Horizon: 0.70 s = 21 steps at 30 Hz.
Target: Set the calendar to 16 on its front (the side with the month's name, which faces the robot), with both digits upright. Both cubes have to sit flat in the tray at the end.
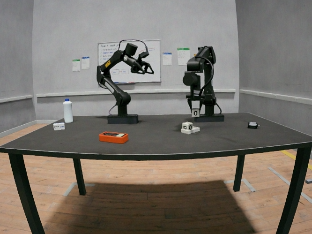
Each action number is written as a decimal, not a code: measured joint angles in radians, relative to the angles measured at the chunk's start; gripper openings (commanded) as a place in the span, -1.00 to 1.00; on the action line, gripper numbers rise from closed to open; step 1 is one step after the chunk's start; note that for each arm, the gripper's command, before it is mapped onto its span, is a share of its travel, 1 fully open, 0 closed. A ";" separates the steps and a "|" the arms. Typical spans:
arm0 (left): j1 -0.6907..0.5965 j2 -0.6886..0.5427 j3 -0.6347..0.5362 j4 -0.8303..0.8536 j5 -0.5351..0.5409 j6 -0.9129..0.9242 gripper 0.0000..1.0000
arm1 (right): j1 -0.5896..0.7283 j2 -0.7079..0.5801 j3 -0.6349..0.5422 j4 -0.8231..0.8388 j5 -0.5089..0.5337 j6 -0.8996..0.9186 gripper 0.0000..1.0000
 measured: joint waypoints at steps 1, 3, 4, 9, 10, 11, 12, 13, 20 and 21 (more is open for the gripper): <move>0.000 0.000 0.000 0.000 -0.001 0.041 -0.30 | 0.000 0.000 0.000 0.000 0.000 0.000 1.00; 0.000 0.000 0.000 -0.001 -0.002 0.122 -0.30 | 0.000 0.000 0.000 0.000 0.000 0.000 1.00; 0.000 0.000 0.000 -0.002 -0.003 0.163 -0.30 | 0.000 0.000 0.000 0.000 0.000 0.000 1.00; 0.000 0.000 0.000 -0.003 -0.006 0.365 -0.30 | 0.000 0.000 0.000 0.000 0.000 0.000 1.00; 0.000 0.000 0.000 -0.004 -0.007 0.399 -0.30 | 0.000 0.000 0.000 0.000 0.000 0.000 1.00; -0.002 0.000 0.000 -0.004 -0.007 0.425 -0.30 | 0.000 0.000 0.000 0.000 0.000 0.000 1.00; -0.002 0.000 0.000 -0.004 -0.007 0.454 -0.30 | 0.000 0.000 0.000 0.000 0.000 0.000 1.00; -0.002 0.000 0.000 -0.004 -0.008 0.484 -0.30 | 0.000 0.000 0.000 0.000 0.000 0.000 1.00; -0.002 0.000 0.000 -0.005 -0.008 0.645 -0.30 | 0.000 0.000 0.000 0.000 0.000 0.000 1.00; -0.002 0.000 0.000 -0.005 -0.008 0.654 -0.30 | 0.000 0.000 0.000 0.000 0.000 0.000 1.00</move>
